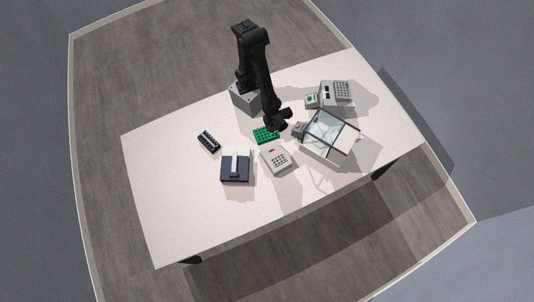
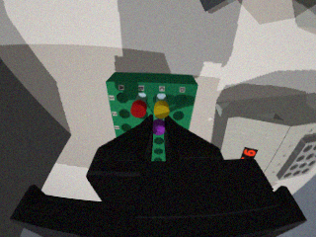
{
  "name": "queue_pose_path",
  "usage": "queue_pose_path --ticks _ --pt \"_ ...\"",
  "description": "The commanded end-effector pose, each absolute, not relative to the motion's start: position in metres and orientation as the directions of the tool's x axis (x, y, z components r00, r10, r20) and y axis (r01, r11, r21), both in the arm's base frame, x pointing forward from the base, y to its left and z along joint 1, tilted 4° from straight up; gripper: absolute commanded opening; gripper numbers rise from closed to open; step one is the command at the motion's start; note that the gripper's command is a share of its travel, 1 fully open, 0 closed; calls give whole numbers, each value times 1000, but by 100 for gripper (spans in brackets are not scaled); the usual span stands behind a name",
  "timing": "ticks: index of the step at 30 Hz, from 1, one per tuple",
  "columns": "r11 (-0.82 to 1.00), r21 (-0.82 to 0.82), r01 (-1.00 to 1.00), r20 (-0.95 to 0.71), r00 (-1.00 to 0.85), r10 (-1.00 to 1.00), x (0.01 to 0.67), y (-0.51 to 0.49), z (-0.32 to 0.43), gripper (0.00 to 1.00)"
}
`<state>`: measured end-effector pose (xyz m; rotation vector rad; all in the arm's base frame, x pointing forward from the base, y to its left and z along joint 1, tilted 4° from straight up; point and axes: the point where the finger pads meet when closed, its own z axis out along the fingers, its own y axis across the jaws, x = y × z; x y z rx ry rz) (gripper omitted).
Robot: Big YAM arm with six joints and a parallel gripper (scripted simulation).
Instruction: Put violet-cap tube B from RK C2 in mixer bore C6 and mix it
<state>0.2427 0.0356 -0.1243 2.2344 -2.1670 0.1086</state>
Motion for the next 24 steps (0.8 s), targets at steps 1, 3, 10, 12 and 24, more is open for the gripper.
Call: queue_pose_path --ticks 1,3,10,12,24 --pt "-29 -47 -998 63 26 -998 257 34 -120 9" --pt "-29 -59 -998 61 25 -998 260 35 -116 9" --pt "-28 -59 -998 61 24 -998 260 35 -114 9" --pt "-27 -60 -998 61 23 -998 261 35 -113 9" --pt "-22 -62 -998 60 18 -998 262 36 -107 9"
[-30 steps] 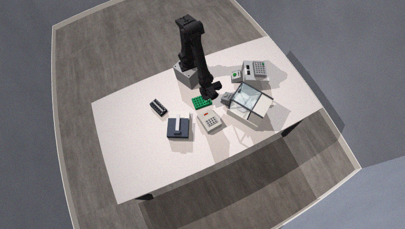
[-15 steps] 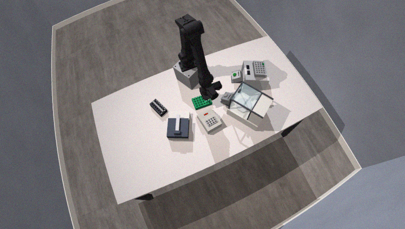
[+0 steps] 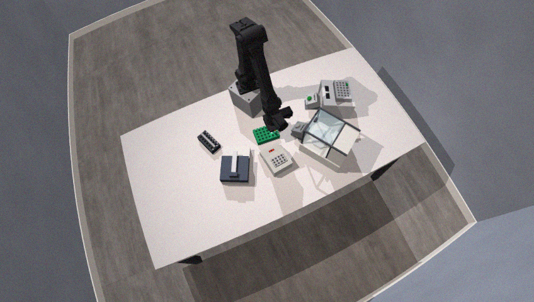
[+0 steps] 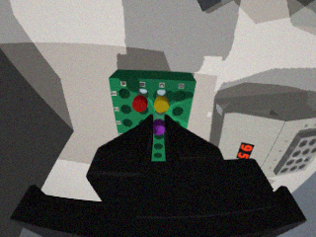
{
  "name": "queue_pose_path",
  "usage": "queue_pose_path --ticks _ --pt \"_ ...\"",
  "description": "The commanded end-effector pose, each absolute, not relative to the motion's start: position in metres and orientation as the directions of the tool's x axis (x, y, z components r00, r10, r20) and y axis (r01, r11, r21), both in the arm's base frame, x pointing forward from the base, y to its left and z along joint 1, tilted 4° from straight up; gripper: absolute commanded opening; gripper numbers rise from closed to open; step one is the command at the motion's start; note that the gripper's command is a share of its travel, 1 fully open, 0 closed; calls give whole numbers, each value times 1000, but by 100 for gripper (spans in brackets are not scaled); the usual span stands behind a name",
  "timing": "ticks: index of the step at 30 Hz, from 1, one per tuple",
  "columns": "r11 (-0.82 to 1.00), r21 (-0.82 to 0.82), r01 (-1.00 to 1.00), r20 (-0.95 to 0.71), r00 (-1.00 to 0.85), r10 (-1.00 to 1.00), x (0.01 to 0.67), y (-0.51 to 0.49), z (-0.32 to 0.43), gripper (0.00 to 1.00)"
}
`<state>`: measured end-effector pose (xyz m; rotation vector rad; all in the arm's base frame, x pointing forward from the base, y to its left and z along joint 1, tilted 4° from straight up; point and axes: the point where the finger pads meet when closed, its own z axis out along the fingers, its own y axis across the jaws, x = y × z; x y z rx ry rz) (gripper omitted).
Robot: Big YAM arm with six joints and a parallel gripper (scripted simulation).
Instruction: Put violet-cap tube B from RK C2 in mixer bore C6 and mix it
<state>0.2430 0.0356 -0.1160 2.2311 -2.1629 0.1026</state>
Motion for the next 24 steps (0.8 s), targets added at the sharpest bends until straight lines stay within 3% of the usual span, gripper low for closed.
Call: queue_pose_path --ticks 1,24 --pt "-21 -62 -998 60 17 -998 263 36 -107 9" --pt "-18 -67 -998 58 14 -998 266 40 -95 9"
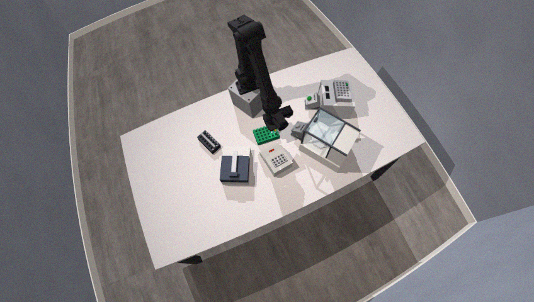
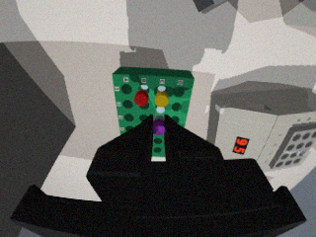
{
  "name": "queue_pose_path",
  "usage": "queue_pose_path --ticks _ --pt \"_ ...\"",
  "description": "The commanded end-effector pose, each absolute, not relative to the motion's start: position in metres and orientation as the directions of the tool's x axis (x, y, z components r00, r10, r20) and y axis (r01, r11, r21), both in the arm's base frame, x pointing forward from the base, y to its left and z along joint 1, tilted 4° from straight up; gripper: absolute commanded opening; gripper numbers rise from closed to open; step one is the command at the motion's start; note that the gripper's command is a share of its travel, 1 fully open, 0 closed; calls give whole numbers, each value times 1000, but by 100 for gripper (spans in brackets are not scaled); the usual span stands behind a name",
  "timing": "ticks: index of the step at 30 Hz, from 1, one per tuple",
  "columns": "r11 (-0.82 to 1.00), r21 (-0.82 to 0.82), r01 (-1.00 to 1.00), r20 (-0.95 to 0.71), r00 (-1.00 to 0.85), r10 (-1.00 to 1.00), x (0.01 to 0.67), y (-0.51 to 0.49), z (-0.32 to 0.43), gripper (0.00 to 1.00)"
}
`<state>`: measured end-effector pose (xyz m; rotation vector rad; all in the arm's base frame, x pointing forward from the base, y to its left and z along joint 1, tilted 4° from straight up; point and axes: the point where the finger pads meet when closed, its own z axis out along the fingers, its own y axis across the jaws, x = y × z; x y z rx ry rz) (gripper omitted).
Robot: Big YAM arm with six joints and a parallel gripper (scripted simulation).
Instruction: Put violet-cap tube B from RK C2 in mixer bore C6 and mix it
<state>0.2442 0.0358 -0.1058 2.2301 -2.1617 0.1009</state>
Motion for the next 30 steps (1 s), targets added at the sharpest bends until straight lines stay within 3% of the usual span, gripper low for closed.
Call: queue_pose_path --ticks 1,30 --pt "-18 -67 -998 58 14 -998 266 40 -95 9" --pt "-30 -49 -998 63 27 -998 258 40 -95 9"
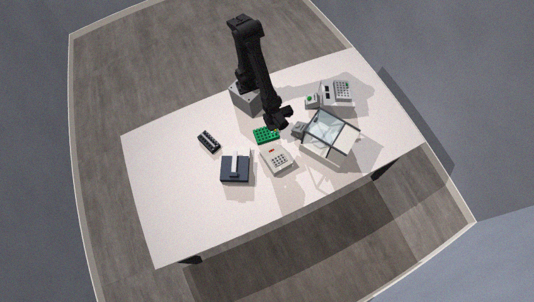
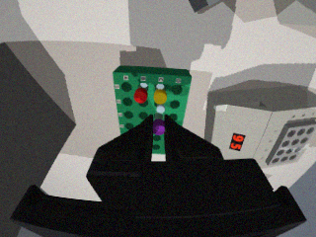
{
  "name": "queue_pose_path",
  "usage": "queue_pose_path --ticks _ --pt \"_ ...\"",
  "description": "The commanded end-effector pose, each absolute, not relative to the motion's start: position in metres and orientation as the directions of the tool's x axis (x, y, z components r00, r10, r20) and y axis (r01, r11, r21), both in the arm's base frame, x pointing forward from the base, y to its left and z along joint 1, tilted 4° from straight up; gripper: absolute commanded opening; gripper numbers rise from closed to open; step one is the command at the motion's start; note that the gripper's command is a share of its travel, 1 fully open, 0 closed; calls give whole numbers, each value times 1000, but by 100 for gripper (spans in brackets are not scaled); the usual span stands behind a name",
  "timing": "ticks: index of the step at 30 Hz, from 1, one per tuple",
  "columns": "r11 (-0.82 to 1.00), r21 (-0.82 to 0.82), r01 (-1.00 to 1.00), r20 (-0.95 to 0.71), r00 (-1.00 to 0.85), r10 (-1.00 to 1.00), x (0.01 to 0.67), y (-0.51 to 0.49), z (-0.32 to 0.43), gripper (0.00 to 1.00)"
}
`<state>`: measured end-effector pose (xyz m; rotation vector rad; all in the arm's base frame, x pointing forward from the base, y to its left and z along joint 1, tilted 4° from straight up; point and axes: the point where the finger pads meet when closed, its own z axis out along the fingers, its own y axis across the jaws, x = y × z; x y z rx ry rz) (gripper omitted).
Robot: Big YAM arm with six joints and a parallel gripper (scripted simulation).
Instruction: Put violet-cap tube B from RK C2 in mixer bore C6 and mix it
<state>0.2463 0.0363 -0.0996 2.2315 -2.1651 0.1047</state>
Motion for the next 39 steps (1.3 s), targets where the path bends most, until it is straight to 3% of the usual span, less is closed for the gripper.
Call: queue_pose_path --ticks 1,39 --pt "-30 -49 -998 63 27 -998 258 40 -95 9" --pt "-30 -74 -997 57 26 -998 259 46 -60 9"
